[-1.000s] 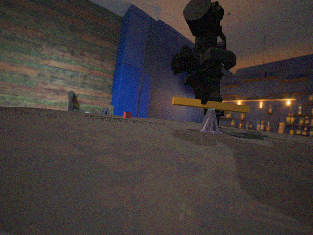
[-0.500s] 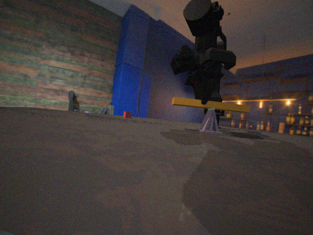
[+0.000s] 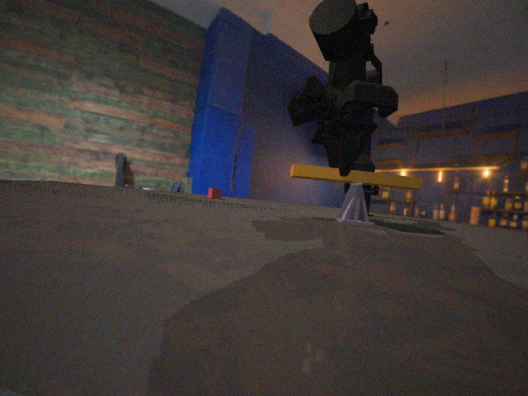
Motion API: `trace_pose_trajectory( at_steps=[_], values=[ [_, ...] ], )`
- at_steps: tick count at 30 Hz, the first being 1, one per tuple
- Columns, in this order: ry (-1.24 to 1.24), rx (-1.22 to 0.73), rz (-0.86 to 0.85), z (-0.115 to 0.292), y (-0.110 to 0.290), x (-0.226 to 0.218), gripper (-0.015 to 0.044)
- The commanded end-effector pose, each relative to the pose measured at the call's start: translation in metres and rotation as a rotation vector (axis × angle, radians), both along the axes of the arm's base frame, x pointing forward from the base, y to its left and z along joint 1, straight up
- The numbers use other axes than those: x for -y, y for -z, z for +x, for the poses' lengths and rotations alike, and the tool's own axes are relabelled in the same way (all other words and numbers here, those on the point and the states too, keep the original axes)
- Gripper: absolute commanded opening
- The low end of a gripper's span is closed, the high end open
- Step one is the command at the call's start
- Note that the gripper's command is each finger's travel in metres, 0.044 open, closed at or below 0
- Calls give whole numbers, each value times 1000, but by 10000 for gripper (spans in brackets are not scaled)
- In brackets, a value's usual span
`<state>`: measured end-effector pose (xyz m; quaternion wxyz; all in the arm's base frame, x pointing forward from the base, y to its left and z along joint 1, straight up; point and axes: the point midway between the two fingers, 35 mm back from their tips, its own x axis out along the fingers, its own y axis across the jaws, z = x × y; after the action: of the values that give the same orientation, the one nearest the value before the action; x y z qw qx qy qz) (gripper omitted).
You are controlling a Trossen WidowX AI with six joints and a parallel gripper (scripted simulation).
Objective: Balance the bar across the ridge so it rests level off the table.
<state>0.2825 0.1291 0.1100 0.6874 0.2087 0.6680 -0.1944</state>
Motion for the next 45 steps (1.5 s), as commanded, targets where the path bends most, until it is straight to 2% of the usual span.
trace_pose_trajectory(
  at_steps=[1,3,9,10,45],
  values=[
    [0,0,0,0,0,0,0],
    [0,0,0,0,0,0,0],
    [0,0,0,0,0,0,157],
    [0,0,0,0,0,0,167],
    [0,0,0,0,0,0,172]
  ],
)
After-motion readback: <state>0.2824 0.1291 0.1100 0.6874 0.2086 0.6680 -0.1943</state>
